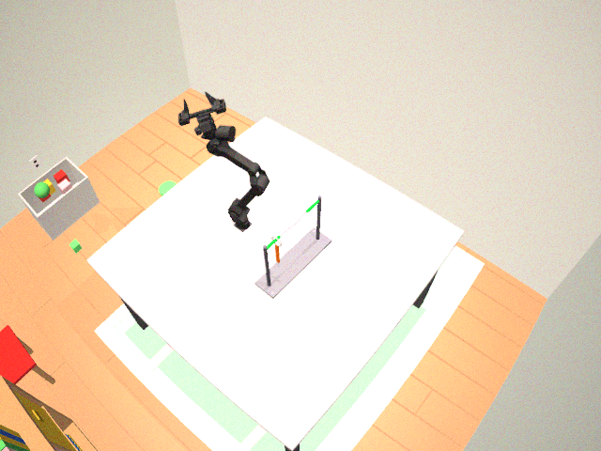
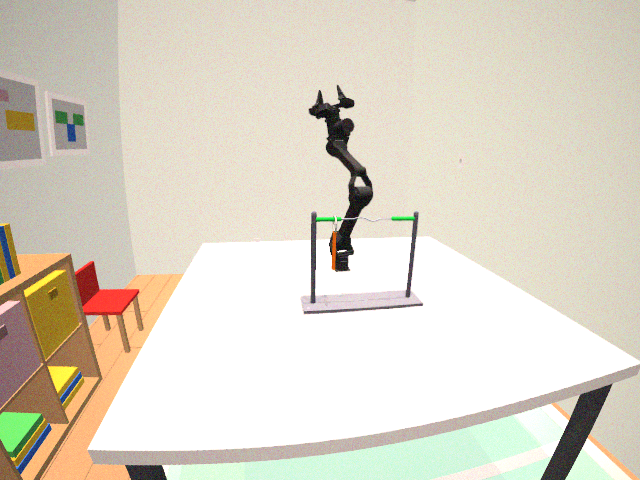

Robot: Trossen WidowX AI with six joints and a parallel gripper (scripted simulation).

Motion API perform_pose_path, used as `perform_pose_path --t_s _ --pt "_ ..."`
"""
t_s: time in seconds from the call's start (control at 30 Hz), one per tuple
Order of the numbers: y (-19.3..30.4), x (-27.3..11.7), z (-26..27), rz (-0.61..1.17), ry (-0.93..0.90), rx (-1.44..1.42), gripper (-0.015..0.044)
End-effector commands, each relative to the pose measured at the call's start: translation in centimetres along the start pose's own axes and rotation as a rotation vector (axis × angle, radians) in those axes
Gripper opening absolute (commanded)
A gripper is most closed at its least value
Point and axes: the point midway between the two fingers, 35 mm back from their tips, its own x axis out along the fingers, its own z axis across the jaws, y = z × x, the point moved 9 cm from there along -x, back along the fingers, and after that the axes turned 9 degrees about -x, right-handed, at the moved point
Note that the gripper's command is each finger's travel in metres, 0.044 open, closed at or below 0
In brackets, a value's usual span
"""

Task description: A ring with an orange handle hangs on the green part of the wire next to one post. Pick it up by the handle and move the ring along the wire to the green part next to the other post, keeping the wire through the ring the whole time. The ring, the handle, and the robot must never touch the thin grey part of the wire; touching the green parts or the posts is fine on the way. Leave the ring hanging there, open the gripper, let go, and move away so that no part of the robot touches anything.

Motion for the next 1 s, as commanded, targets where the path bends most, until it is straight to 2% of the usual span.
perform_pose_path --t_s 0.0,0.27,0.63,0.97 --pt "0.0 -0.1 0.1 -0.001 -0.005 0.006 0.0374" --pt "-2.0 -3.2 4.3 -0.073 -0.224 0.286 0.0164" --pt "-7.4 -9.8 8.8 -0.245 -0.552 0.71 0.016" --pt "-13.2 -17.8 9.6 -0.465 -0.864 1.084 0.016"
